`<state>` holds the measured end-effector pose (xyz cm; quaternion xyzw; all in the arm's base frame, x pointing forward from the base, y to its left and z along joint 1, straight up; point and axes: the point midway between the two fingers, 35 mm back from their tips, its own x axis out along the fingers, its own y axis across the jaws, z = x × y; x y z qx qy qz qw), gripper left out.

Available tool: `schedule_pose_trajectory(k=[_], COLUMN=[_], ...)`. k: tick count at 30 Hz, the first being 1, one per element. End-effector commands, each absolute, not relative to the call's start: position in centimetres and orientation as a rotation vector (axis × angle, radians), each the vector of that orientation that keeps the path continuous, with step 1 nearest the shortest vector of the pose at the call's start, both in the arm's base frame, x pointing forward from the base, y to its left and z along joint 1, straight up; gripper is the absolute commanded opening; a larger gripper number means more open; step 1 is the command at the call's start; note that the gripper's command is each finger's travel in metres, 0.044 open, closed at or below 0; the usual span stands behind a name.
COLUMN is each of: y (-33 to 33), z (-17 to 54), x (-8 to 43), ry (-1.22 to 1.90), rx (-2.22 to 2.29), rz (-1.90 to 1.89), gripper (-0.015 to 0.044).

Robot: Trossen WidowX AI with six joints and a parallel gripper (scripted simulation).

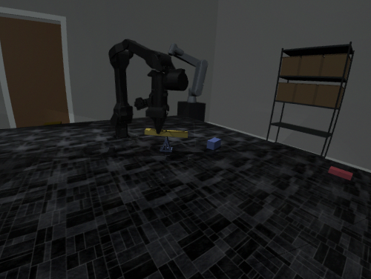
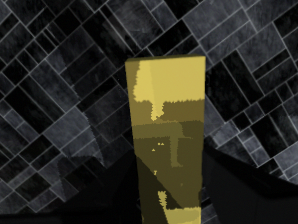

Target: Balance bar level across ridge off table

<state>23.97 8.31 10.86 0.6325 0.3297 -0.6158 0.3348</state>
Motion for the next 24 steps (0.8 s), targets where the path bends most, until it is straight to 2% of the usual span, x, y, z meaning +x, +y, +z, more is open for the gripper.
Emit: schedule_pose_trajectory(k=[1, 24], y=[8.37, 8.38], z=[10.76, 10.57], x=[23.96, 23.96], ry=[0.861, 0.861], rx=[1.655, 1.655], rz=[-1.611, -1.611], gripper=[0.0000, 0.0000])
